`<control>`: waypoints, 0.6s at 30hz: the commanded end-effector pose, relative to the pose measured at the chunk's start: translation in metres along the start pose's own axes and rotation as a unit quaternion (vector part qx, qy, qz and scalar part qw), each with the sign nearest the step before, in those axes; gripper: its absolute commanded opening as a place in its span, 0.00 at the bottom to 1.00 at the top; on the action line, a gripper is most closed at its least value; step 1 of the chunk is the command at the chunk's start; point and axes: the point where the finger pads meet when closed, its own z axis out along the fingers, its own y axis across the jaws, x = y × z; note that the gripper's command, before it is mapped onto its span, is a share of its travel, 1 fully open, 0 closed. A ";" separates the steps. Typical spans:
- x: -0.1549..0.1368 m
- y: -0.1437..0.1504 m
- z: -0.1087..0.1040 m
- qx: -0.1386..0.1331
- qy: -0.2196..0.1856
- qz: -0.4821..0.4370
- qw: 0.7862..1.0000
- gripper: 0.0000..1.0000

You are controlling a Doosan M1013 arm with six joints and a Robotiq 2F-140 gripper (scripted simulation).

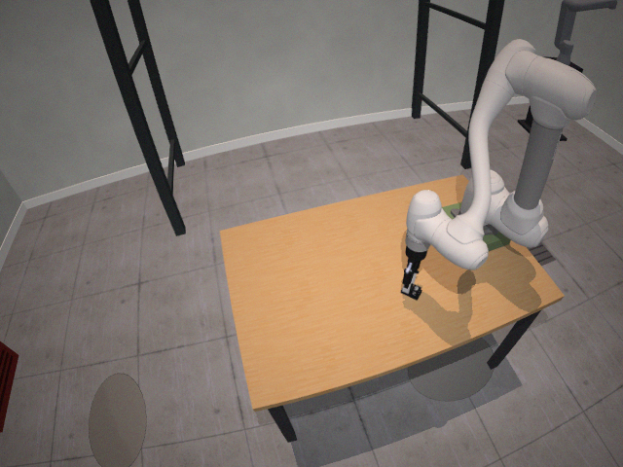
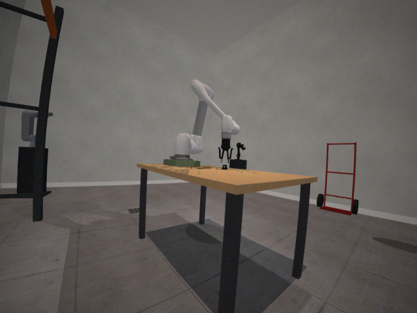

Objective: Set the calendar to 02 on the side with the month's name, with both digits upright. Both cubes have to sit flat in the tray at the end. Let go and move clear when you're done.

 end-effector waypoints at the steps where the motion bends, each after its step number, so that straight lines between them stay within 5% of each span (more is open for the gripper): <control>1: 0.000 0.000 -0.006 0.000 0.000 0.000 1.000 0.35; 18: 0.000 0.000 -0.078 0.000 0.000 0.000 1.000 0.35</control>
